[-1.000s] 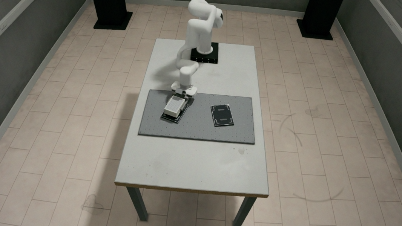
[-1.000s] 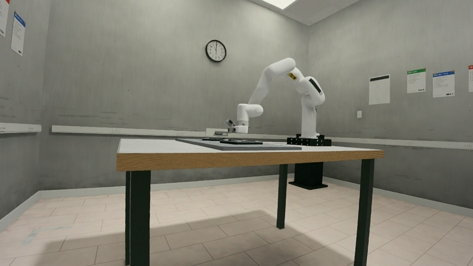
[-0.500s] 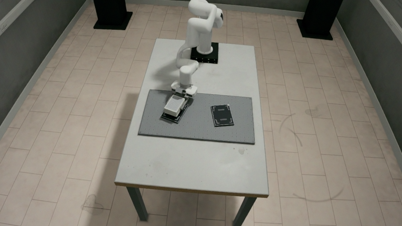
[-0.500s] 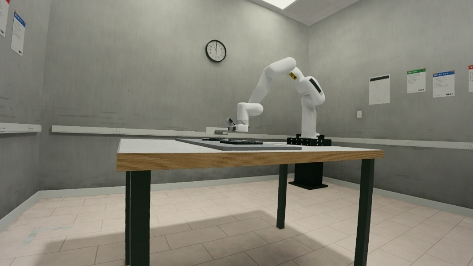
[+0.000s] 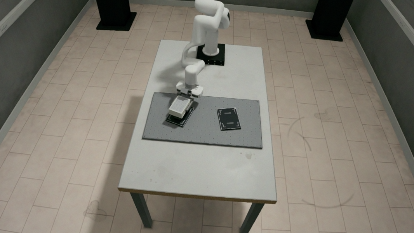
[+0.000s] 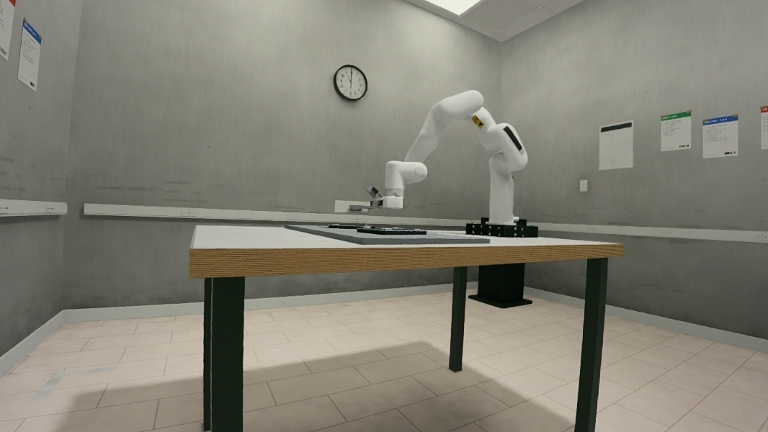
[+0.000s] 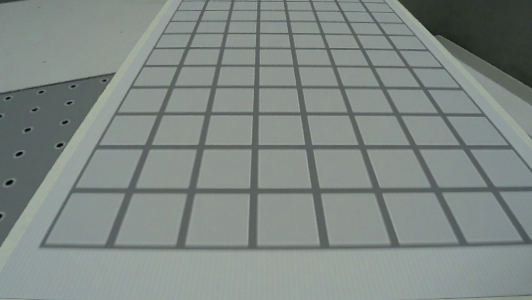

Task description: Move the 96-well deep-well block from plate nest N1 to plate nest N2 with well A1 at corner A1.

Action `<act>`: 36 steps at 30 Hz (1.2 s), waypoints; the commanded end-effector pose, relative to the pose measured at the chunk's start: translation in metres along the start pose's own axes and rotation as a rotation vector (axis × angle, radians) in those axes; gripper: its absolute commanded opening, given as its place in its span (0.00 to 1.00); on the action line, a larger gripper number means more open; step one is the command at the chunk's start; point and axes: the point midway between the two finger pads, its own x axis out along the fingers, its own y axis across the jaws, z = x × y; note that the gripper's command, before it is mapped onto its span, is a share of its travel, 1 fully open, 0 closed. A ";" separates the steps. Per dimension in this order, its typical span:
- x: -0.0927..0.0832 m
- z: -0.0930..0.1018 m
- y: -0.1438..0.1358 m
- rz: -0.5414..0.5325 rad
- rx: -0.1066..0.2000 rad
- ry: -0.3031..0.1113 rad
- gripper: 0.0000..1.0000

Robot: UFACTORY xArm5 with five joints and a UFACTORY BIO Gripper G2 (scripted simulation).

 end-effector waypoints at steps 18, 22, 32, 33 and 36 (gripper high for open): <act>0.001 0.035 0.000 0.000 -0.003 -0.004 0.00; 0.001 0.037 0.000 0.000 -0.003 -0.004 0.00; 0.001 0.037 0.000 0.000 -0.003 -0.004 0.00; 0.001 0.037 0.000 0.000 -0.003 -0.004 0.00; -0.002 0.037 0.010 0.100 -0.003 -0.004 0.00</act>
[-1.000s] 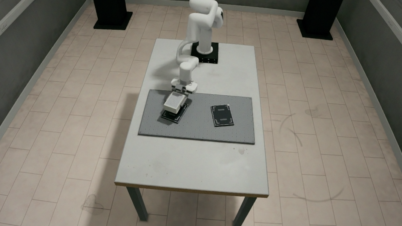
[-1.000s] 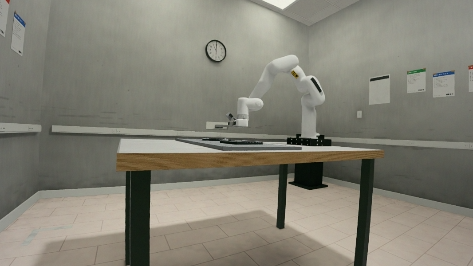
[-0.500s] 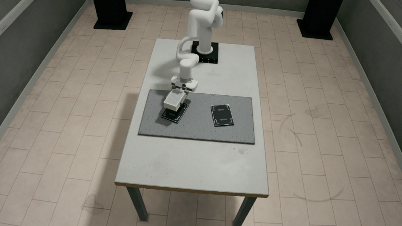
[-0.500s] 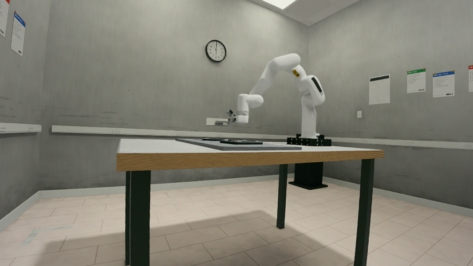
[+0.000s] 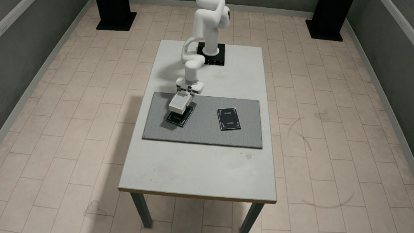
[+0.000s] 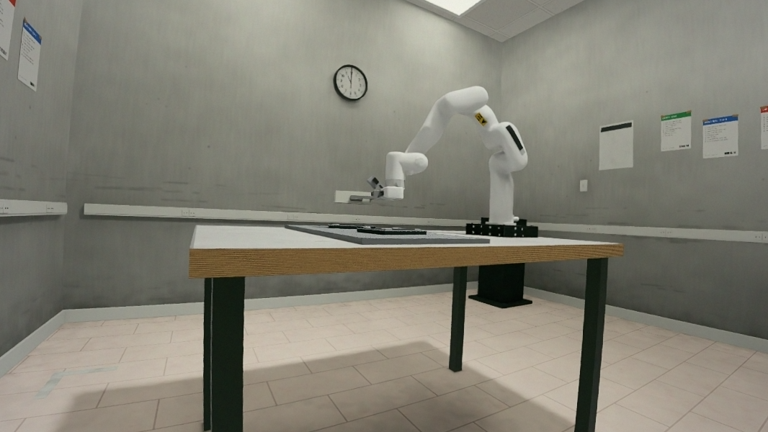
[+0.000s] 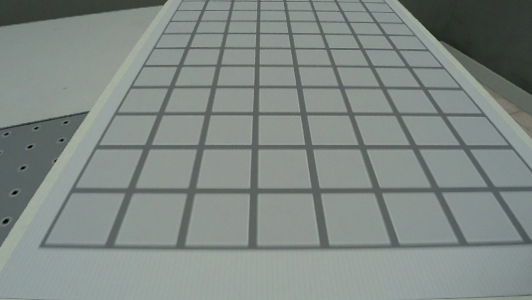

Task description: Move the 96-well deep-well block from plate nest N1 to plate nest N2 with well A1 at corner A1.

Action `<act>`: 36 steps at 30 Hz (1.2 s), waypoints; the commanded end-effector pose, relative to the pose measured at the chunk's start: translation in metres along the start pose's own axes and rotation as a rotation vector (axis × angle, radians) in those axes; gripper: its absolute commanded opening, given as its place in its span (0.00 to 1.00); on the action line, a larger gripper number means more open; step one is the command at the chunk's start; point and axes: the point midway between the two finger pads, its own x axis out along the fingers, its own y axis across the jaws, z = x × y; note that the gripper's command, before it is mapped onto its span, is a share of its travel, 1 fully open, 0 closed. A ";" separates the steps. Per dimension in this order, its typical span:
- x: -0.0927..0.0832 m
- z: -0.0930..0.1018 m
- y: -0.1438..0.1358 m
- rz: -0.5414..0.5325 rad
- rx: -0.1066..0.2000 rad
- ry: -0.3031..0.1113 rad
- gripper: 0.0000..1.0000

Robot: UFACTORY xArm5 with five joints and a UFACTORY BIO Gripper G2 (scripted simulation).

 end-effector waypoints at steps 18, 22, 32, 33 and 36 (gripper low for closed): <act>-0.017 0.002 0.059 0.517 -0.004 -0.004 0.00; -0.020 0.002 0.068 0.517 -0.004 -0.004 0.00; -0.029 0.002 0.097 0.517 -0.004 -0.004 0.00; -0.030 0.002 0.100 0.517 -0.004 -0.004 0.00; -0.033 0.002 0.110 0.517 -0.004 -0.004 0.00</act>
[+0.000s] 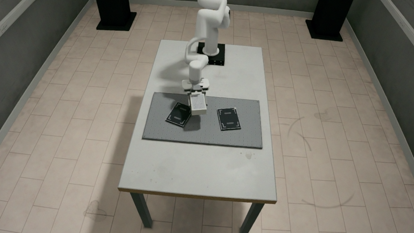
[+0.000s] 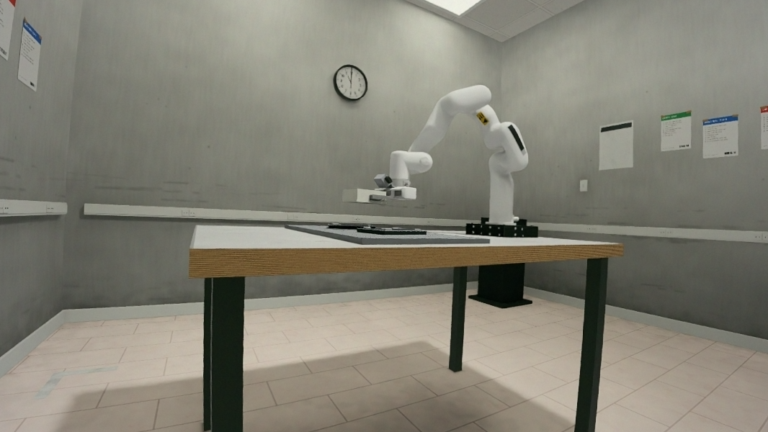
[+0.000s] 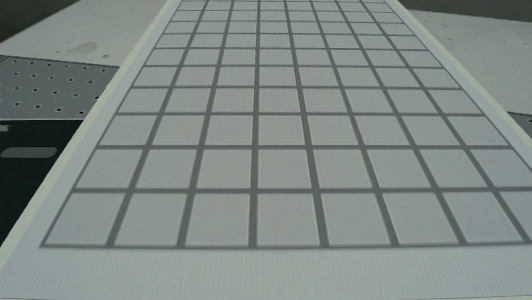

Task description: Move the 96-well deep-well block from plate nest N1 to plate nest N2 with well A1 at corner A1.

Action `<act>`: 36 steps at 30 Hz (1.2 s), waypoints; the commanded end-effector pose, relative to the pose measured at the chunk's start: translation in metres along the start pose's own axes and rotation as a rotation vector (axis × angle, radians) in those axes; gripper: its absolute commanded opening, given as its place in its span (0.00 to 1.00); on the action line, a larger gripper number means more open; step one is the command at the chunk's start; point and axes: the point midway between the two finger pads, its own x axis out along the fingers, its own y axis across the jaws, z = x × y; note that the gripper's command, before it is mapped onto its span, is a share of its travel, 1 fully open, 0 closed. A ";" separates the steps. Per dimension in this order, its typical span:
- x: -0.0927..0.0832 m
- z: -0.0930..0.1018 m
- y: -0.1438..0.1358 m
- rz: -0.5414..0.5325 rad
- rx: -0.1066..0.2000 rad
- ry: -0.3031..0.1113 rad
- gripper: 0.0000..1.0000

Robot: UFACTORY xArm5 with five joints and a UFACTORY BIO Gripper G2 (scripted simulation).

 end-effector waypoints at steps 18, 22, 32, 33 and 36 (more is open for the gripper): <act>0.015 0.002 0.064 -0.001 -0.004 -0.003 0.00; 0.017 0.002 0.071 -0.001 -0.004 -0.003 0.00; 0.024 0.002 0.103 -0.001 -0.004 -0.003 0.00; 0.025 0.002 0.107 -0.001 -0.004 -0.003 0.00; 0.027 0.002 0.116 -0.001 -0.004 -0.003 0.00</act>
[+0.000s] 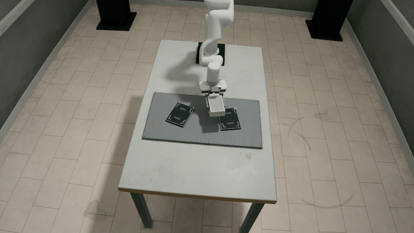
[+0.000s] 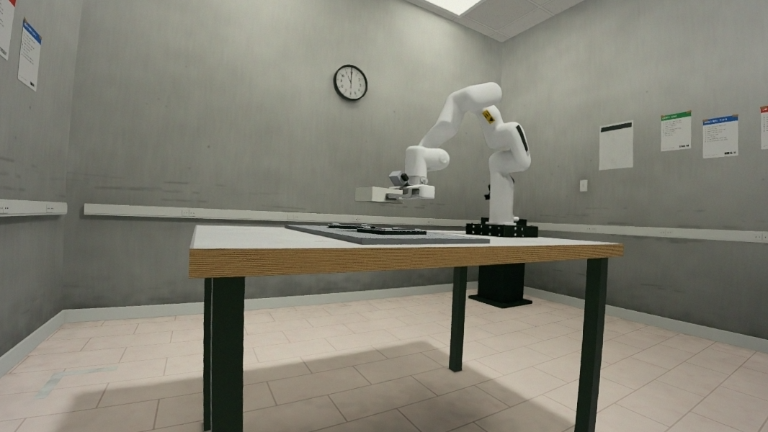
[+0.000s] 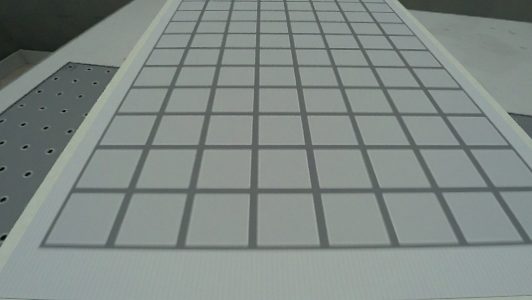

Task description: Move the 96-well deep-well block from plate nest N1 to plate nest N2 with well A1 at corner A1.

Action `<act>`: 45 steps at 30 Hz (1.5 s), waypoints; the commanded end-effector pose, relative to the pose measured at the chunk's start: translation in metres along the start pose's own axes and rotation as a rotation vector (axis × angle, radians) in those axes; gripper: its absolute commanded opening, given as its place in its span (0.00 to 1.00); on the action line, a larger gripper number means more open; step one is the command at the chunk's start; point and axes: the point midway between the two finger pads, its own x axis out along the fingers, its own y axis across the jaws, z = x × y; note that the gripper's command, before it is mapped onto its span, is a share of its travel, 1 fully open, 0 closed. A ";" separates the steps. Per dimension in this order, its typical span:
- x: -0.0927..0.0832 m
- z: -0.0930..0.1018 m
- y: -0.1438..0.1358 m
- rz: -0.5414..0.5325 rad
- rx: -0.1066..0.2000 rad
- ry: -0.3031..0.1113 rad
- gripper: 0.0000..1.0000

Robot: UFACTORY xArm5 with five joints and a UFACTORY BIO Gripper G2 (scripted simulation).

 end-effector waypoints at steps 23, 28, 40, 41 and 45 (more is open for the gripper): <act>0.018 0.002 0.074 -0.001 -0.003 -0.004 0.00; 0.020 0.002 0.085 -0.001 -0.003 -0.004 0.00; 0.020 0.002 0.085 -0.001 -0.003 -0.004 0.00; 0.020 0.002 0.085 -0.001 -0.003 -0.004 0.00; 0.020 0.002 0.085 -0.001 -0.003 -0.004 0.00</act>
